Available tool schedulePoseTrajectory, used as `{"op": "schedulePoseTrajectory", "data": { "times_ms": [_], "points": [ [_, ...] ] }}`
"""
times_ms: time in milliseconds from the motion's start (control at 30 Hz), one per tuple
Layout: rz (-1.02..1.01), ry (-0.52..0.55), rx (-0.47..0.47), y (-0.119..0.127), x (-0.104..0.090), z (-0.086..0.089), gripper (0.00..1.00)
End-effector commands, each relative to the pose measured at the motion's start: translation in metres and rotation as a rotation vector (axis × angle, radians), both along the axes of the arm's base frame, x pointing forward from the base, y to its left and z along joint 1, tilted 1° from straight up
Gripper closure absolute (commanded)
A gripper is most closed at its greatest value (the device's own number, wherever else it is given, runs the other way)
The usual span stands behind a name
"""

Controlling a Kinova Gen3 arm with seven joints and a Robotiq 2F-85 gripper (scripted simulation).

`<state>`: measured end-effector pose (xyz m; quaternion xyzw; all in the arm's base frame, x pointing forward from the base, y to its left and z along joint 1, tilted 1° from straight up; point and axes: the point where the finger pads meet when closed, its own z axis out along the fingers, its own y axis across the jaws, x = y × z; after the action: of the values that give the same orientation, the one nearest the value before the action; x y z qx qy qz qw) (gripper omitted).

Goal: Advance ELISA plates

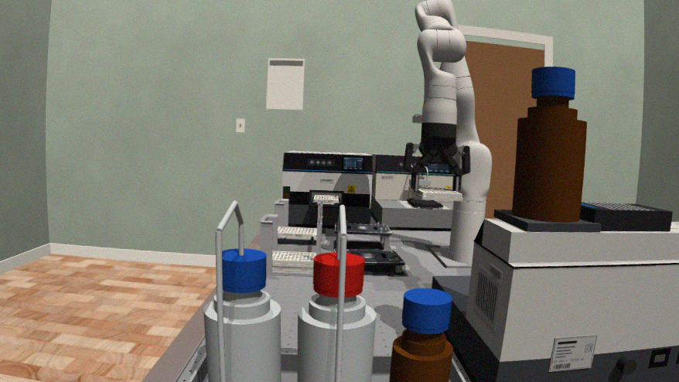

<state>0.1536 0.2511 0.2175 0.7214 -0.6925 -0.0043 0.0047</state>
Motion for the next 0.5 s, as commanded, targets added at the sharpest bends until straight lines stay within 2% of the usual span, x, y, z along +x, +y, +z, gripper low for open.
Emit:
{"op": "schedulePoseTrajectory", "data": {
  "times_ms": [0,167,367,467],
  "points": [
    [0.008,0.004,0.002,0.008,-0.016,0.0,0.06],
    [0.011,0.002,0.001,0.012,-0.024,0.0,0.06],
    [0.008,0.004,0.001,0.018,-0.045,0.0,0.06],
    [0.009,0.001,0.001,0.02,-0.046,0.0,0.06]
  ]
}}
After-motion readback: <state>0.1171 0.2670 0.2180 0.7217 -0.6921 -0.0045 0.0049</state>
